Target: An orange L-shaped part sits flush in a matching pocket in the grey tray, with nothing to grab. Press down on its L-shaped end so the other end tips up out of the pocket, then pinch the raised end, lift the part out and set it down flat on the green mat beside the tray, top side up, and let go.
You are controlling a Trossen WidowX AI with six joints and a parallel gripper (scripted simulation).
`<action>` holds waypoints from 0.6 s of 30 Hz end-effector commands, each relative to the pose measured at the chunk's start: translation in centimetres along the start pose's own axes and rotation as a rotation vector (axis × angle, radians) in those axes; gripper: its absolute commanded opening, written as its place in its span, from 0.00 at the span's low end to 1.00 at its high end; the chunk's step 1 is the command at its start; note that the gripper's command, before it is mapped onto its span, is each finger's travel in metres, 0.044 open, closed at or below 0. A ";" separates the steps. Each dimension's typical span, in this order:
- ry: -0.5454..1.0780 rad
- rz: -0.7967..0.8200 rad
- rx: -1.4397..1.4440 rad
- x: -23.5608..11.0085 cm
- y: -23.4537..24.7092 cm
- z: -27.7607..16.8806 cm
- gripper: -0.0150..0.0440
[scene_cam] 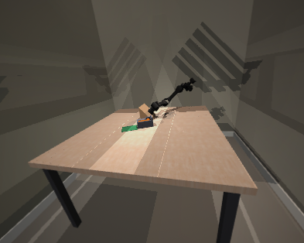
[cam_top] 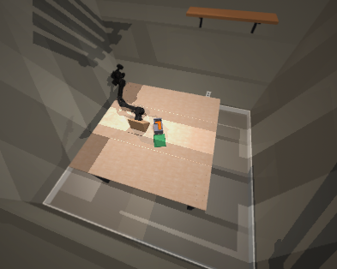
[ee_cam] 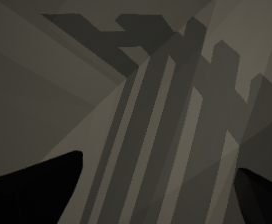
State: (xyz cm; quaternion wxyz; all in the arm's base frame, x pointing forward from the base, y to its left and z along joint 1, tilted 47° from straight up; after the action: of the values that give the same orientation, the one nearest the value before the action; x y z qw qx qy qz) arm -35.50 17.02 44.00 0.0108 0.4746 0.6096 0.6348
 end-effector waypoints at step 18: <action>0.000 0.696 0.281 -5.7 18.8 3.5 0.56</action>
State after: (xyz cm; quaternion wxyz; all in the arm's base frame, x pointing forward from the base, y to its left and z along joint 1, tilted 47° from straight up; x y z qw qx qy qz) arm -23.30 13.08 53.31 -0.2006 0.6288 0.5201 0.5421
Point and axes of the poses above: the point midway between the two fingers, 35 mm back from their tips, its own x axis out along the fingers, its own y axis across the jaws, z = x × y, the point moved 10 cm from there along -x, back along the fingers, and after that the axes turned 2 degrees about x, right-handed, at the moved point
